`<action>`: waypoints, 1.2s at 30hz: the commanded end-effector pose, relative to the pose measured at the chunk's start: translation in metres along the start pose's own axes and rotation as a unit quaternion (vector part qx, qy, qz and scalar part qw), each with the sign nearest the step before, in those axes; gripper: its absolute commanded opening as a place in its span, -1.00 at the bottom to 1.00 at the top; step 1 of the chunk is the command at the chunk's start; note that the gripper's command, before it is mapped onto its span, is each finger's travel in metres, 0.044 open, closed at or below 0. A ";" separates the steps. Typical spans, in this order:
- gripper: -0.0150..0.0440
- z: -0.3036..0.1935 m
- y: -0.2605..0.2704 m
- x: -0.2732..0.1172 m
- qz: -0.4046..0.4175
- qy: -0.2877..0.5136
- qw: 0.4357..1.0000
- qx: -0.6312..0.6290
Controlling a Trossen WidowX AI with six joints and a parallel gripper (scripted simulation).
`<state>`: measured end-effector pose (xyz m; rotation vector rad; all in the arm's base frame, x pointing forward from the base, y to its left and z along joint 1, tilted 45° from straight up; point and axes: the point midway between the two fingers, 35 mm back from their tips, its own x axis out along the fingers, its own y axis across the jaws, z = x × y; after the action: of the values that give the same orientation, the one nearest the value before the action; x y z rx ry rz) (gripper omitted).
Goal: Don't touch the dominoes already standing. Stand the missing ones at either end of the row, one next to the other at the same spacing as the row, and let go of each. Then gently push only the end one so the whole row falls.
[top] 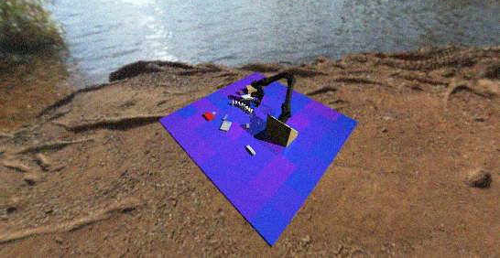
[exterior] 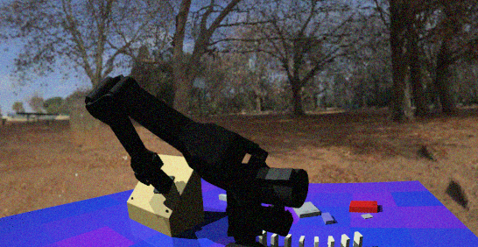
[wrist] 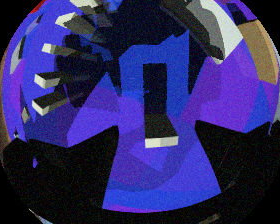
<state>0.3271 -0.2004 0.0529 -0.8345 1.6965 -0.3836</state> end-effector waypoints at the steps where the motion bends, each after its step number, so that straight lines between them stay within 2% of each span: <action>1: 0.47 -0.001 0.001 0.002 -0.001 0.002 1.000 -0.004; 8: -0.13 -0.001 0.001 0.002 -0.001 0.002 1.000 -0.004; 18: -0.13 0.000 0.001 0.000 -0.001 0.002 1.000 -0.004; 20: -0.13 0.004 0.000 -0.021 0.002 0.000 1.000 -0.003; 24: -0.13 0.007 0.001 -0.089 0.005 -0.001 1.000 -0.002; 27: -0.13 0.003 0.001 -0.120 0.004 0.000 1.000 -0.002; 30: -0.13 0.000 0.002 -0.133 0.003 0.000 1.000 -0.001; 36: -0.13 0.000 0.002 -0.133 0.003 0.000 1.000 -0.001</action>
<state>0.3414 -0.1109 0.1392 -0.8424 1.7011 -0.3720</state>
